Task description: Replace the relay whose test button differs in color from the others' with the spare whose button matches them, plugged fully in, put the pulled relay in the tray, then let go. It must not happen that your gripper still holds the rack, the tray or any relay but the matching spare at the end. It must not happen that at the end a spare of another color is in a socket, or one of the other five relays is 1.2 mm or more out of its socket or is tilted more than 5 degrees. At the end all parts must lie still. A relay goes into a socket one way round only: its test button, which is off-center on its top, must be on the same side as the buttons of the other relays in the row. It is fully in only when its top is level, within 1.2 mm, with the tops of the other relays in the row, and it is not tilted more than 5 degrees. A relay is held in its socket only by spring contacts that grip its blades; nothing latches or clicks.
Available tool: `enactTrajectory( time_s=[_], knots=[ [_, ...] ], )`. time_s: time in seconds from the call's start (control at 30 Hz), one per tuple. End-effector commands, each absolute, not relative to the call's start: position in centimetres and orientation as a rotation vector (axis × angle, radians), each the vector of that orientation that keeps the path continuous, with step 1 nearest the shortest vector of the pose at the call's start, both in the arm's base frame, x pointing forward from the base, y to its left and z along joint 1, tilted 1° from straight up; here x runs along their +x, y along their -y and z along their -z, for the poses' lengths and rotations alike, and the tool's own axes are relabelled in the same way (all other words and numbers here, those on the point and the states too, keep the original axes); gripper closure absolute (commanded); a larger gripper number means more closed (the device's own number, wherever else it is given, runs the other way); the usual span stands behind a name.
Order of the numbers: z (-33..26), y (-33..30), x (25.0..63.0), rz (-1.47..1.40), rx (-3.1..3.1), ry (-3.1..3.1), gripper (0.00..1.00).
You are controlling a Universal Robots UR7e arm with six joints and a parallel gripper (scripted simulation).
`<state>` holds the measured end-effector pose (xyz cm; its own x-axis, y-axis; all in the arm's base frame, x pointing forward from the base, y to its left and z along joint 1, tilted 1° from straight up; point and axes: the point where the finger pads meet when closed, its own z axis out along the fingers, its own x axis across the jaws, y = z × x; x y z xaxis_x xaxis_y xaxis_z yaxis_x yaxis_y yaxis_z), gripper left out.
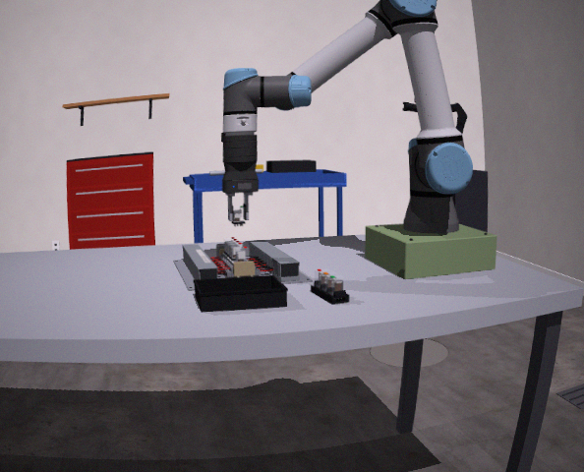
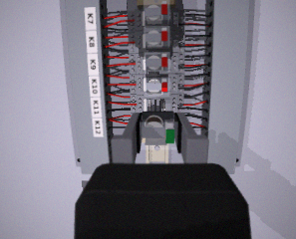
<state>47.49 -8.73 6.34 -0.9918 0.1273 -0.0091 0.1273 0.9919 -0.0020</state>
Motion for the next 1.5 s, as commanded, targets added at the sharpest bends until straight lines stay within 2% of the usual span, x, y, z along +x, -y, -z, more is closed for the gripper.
enactTrajectory(
  time_s=[0.0,0.2,0.6,0.77,1.17,1.33,1.47],
  knots=[
    [-6.4,8.7,47.5,0.005,0.2,-3.125,1.0],
    [-5.3,3.2,49.6,0.005,0.2,-3.125,1.0],
    [-5.3,3.2,49.6,0.005,0.2,-3.125,1.0],
    [-4.3,-2.2,51.5,0.004,0.2,-3.125,1.0],
    [-4.3,-2.2,51.5,0.004,0.2,-3.125,1.0],
    [-3.2,-7.6,53.5,0.004,0.2,-3.125,1.0],
    [-3.2,-7.6,53.5,0.004,0.2,-3.125,1.0]
  ],
)
